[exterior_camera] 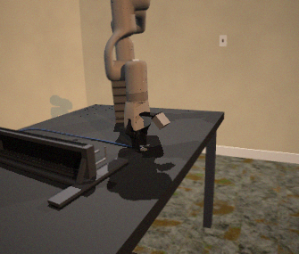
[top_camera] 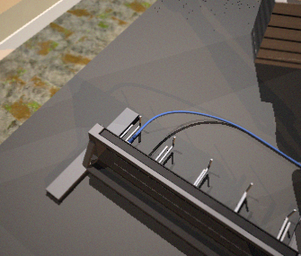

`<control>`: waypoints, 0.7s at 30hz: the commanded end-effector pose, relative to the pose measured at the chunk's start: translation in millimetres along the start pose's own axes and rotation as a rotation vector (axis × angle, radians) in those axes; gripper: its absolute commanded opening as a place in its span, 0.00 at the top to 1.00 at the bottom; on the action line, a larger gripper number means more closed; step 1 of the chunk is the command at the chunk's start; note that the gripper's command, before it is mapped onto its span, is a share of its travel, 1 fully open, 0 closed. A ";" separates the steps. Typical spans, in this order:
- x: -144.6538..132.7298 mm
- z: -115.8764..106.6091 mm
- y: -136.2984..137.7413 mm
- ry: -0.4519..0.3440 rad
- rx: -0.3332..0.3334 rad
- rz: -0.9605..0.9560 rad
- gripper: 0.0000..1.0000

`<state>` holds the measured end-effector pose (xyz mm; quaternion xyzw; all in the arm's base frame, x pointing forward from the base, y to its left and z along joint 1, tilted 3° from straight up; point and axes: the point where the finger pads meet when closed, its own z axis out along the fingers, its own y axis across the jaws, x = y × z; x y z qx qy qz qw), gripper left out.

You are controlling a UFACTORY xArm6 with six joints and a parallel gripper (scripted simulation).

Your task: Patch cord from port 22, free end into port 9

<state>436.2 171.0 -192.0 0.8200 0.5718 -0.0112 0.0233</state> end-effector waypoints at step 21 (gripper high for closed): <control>1.2 4.2 1.4 0.003 -0.003 0.000 0.62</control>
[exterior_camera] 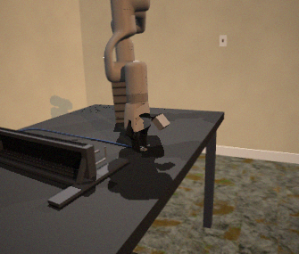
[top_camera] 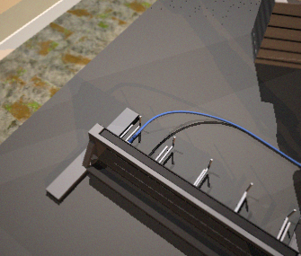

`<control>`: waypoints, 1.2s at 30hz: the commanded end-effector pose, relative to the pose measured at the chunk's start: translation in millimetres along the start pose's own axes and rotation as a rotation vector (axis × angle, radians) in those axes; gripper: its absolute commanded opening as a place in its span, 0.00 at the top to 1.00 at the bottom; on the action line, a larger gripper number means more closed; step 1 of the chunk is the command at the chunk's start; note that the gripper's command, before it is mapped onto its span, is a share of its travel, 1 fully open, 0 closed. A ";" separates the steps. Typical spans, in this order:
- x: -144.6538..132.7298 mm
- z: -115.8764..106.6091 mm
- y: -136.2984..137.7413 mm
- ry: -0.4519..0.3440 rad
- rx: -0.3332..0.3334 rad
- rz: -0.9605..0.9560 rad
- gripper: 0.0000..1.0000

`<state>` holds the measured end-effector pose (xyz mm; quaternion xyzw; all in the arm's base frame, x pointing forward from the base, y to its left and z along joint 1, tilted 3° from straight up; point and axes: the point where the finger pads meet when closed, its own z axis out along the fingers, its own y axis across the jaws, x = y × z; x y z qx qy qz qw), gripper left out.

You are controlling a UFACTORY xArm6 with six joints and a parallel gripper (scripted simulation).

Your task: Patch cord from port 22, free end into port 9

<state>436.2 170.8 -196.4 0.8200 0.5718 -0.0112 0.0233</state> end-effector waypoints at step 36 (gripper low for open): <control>1.2 4.9 1.4 0.003 -0.003 0.000 0.62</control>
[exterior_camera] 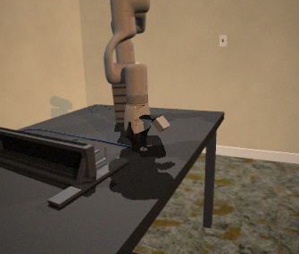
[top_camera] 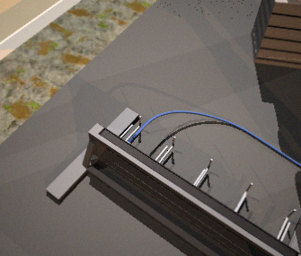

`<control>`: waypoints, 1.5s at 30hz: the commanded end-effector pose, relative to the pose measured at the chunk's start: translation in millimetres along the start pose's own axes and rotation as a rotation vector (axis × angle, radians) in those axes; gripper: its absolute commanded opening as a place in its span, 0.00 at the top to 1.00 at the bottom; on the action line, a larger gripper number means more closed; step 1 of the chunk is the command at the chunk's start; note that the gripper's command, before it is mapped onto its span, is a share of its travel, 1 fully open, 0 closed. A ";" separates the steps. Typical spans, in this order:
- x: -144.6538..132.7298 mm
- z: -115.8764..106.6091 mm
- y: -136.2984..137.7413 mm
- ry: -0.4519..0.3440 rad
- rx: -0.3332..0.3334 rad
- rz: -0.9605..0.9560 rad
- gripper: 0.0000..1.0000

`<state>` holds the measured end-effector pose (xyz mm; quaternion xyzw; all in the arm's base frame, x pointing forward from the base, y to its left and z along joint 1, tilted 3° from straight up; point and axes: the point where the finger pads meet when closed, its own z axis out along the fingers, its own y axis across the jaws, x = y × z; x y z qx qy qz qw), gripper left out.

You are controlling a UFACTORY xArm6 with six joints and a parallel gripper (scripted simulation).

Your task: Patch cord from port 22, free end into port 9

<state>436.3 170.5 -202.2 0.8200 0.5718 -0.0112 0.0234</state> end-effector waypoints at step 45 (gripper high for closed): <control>0.0 0.0 0.0 0.000 0.000 0.000 1.00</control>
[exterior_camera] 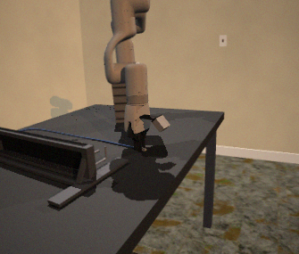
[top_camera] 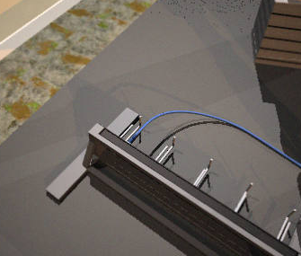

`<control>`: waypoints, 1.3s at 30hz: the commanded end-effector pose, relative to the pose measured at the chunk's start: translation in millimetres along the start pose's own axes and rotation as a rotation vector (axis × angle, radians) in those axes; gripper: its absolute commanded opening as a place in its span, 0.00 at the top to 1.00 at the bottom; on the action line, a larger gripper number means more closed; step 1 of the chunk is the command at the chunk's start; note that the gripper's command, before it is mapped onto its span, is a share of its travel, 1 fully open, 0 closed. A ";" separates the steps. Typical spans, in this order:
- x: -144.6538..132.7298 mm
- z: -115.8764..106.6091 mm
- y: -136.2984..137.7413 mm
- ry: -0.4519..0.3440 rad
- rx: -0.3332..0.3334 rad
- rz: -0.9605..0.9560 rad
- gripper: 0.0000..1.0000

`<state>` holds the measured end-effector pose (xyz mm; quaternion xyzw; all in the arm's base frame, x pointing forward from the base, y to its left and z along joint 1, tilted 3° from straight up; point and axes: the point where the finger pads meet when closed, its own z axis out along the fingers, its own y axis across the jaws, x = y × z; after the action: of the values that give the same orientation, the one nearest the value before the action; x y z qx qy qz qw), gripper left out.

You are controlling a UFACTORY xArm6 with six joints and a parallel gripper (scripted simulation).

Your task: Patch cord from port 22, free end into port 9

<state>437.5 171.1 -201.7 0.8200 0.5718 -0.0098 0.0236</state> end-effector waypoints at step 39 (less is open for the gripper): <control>-0.9 -23.6 -1.0 -0.002 0.002 0.000 1.00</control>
<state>433.8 170.4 -185.5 0.8200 0.5717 -0.0138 0.0229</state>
